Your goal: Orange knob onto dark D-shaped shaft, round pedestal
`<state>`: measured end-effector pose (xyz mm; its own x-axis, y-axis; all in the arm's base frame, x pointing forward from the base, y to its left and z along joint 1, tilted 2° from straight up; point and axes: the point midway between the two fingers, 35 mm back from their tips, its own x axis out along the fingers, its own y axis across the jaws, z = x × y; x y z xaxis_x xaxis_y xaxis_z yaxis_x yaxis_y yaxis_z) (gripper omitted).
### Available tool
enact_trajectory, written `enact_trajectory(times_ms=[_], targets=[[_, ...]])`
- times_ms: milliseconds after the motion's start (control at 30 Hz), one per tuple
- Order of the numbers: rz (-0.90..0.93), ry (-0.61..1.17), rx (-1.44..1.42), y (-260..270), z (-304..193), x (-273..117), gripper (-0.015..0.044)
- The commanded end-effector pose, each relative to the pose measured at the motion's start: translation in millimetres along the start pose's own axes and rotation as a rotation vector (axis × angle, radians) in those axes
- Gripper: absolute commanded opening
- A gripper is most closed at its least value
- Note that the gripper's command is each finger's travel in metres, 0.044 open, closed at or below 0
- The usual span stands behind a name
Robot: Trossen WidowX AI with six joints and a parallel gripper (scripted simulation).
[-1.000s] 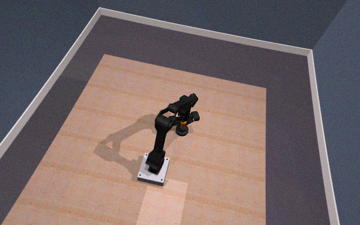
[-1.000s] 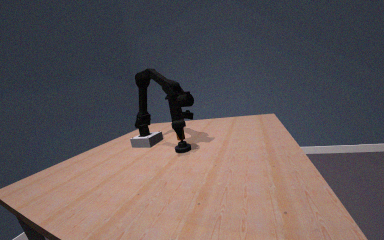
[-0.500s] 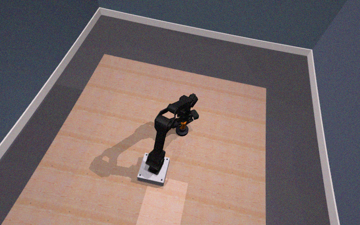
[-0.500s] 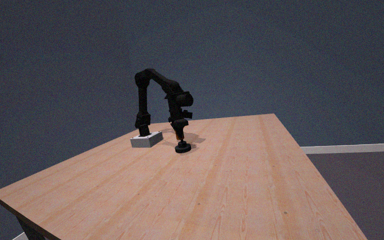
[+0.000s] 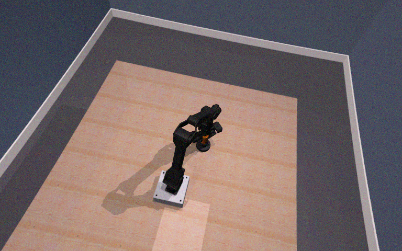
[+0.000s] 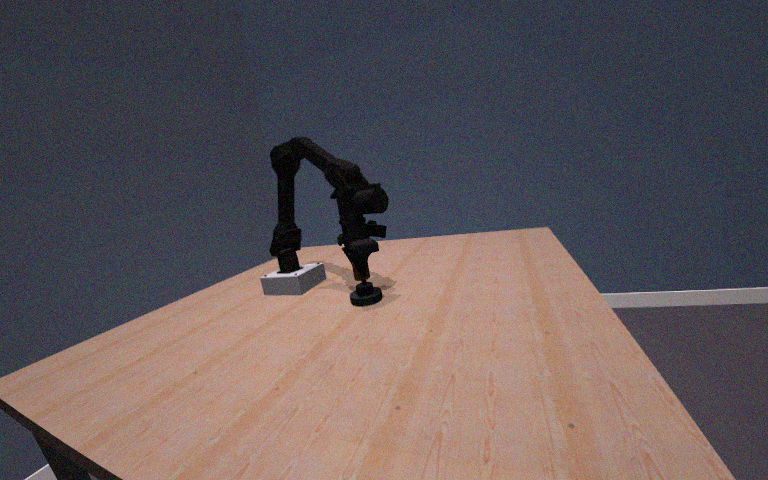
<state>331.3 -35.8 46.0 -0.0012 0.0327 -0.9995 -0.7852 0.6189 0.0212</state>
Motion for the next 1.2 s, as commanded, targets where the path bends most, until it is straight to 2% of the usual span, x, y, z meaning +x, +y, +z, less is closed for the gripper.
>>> enact_trajectory(times_ms=[0,467,733,1167], targets=[[-0.010,-0.002,-0.005,-3.8,1.7,1.1,0.0000],[-0.010,-0.002,-0.005,-3.5,1.5,-3.8,0.0000],[-0.010,-0.001,-0.214,-0.7,-0.2,-5.2,0.0000],[-0.010,0.000,-0.214,2.4,-2.2,0.9,0.0000]])
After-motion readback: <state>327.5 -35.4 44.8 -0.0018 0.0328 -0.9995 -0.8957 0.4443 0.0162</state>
